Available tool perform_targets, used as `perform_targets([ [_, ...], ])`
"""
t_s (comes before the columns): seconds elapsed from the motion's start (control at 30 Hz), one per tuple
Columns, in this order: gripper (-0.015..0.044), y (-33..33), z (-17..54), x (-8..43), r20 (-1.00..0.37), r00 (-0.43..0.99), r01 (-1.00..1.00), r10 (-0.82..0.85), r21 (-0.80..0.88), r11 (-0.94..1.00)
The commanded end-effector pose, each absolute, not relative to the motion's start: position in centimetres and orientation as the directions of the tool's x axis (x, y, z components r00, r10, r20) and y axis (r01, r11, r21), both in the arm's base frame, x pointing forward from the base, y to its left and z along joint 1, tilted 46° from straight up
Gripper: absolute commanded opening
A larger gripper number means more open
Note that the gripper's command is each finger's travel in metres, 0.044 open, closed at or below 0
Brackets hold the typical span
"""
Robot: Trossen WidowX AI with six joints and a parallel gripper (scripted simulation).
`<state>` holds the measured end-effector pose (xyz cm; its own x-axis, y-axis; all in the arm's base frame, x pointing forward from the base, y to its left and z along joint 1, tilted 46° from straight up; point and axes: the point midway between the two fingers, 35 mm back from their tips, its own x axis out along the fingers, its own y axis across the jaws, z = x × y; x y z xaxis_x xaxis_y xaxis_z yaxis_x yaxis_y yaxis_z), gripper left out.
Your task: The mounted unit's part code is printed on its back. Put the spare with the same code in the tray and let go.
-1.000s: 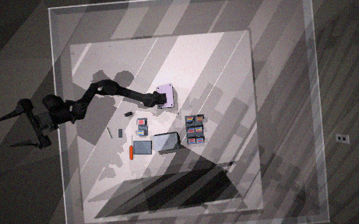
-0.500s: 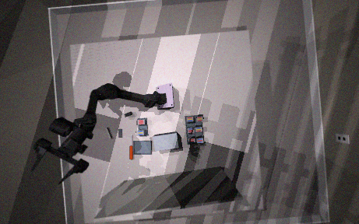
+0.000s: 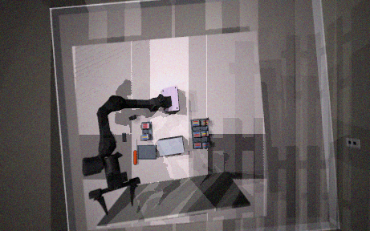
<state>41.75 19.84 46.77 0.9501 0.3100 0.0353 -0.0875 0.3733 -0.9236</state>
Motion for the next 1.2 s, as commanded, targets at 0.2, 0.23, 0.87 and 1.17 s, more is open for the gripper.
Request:
perform_targets([
  [0.2,0.044,18.4,30.7,46.2,-0.47,0.878,-0.434,0.088,-0.707,0.559],
  [0.23,0.044,18.0,29.2,46.3,-0.512,0.857,-0.447,0.06,-0.68,0.581],
  [0.87,0.044,11.2,12.5,42.9,-0.838,0.368,-0.275,-0.402,-0.511,0.814],
  [1.17,0.044,11.2,12.5,42.9,-0.838,0.368,-0.275,-0.402,-0.511,0.814],
])
